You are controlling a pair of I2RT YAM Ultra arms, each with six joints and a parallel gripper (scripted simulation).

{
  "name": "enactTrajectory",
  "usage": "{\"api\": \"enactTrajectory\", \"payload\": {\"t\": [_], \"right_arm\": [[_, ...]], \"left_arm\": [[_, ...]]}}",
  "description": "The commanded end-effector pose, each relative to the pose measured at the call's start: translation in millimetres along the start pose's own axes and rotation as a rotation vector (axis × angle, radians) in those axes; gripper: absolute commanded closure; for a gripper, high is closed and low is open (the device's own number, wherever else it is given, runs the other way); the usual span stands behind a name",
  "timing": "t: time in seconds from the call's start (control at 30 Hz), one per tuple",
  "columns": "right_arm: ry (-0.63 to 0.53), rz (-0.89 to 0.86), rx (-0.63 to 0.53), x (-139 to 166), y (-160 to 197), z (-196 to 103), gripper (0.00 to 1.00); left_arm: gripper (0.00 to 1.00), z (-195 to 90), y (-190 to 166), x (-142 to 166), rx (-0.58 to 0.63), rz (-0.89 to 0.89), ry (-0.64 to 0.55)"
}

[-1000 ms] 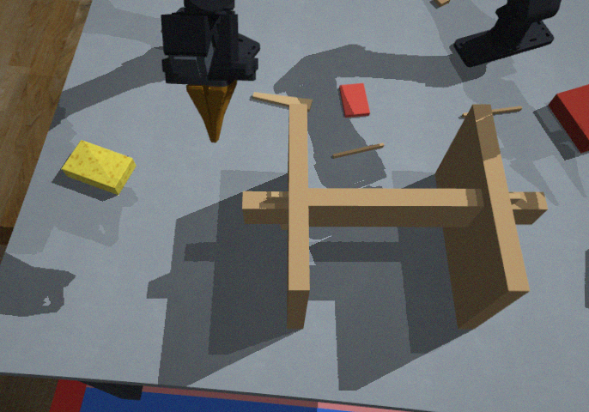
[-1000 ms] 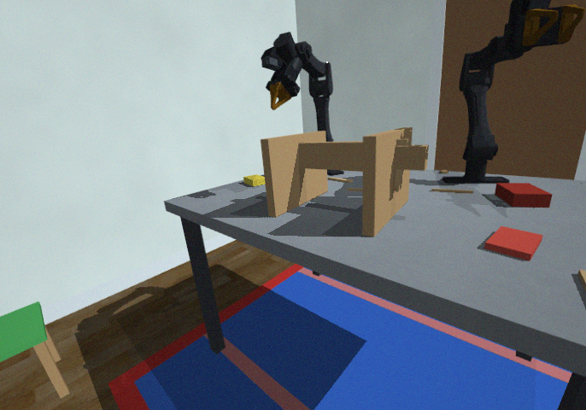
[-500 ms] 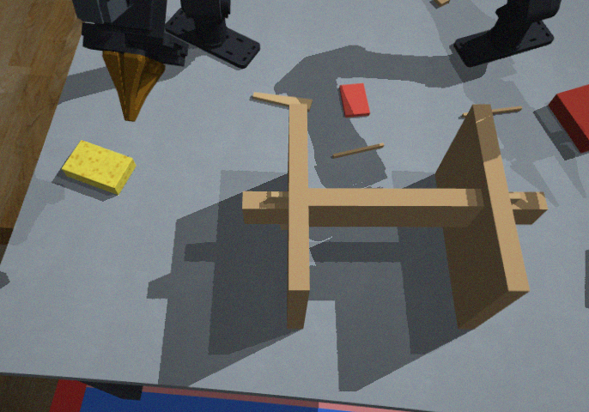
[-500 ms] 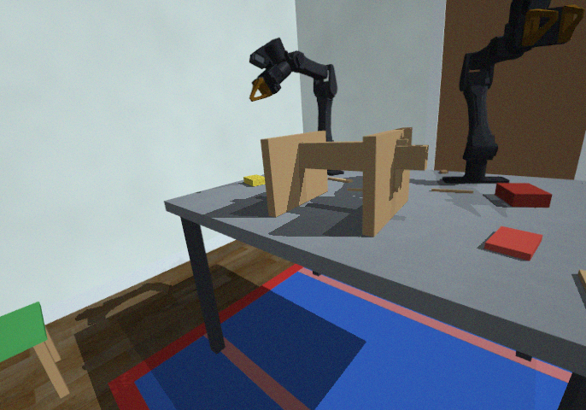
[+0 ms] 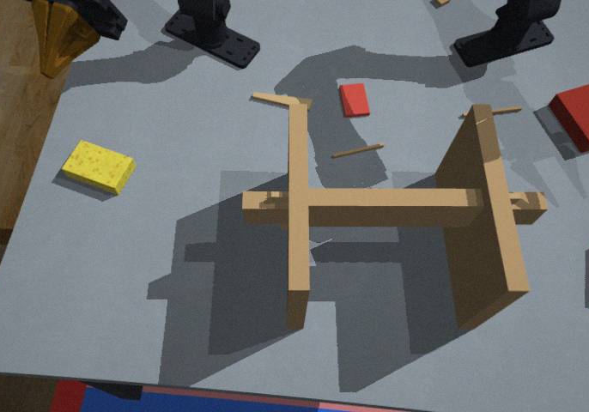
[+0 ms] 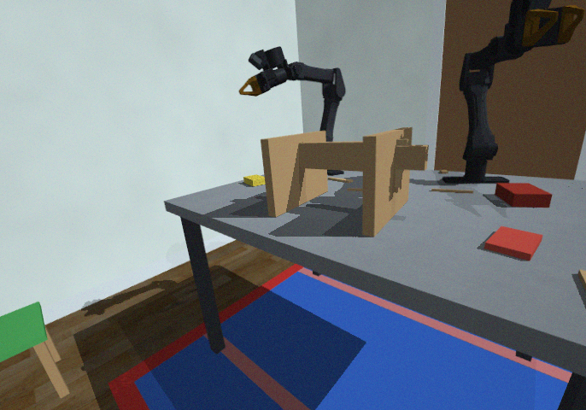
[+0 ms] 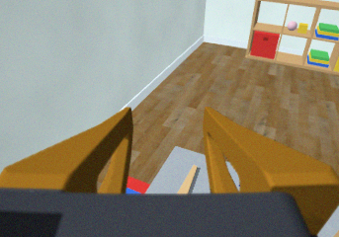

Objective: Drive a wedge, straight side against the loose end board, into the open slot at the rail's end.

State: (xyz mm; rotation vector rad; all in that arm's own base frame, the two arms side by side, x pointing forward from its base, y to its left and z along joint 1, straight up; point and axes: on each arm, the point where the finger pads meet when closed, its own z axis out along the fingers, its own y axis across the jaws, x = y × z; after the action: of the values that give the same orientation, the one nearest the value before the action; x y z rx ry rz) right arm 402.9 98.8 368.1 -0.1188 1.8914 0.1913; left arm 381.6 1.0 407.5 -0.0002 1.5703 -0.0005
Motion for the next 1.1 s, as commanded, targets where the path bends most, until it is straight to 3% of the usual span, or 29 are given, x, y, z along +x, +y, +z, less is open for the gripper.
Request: {"api": "enactTrajectory", "payload": {"t": [0.0,0.27,0.37,0.47,0.6,0.63,0.67,0.73,1.07], "right_arm": [[-0.167,-0.012,-0.022,-38.6,-3.5,-11.9,1.00],[-0.331,-0.040,0.086,-53.0,-53.2,-40.8,1.00],[-0.394,-0.059,0.128,-56.9,-70.0,-54.7,1.00],[-0.430,-0.074,0.157,-56.8,-81.6,-63.6,1.00],[-0.431,-0.070,0.166,-57.4,-85.2,-63.9,1.00],[-0.386,-0.048,0.173,-45.3,-90.1,-50.5,1.00],[-0.424,-0.048,0.170,-63.2,-86.5,-62.5,1.00],[-0.451,-0.040,0.200,-69.8,-89.9,-79.0,1.00],[-0.368,-0.052,0.184,-43.4,-85.5,-53.0,1.00]], "left_arm": [[0.60,-2.3,0.5,-9.4,-0.004,0.004,-0.031],[0.60,-1.8,-0.8,0.6,0.000,0.005,-0.010],[0.60,-7.2,-1.5,-27.0,0.001,0.005,-0.069],[0.60,-5.5,-2.2,-19.0,0.003,0.005,-0.038],[0.60,-2.5,-0.5,-11.7,-0.001,0.004,-0.028],[0.60,-6.6,-2.9,-26.6,0.005,0.004,-0.067],[0.60,-6.6,-2.9,-26.6,0.005,0.004,-0.067],[0.60,-6.6,-3.3,-26.8,0.006,0.004,-0.067],[0.60,-7.2,-0.7,-28.2,0.001,0.005,-0.071]]}}
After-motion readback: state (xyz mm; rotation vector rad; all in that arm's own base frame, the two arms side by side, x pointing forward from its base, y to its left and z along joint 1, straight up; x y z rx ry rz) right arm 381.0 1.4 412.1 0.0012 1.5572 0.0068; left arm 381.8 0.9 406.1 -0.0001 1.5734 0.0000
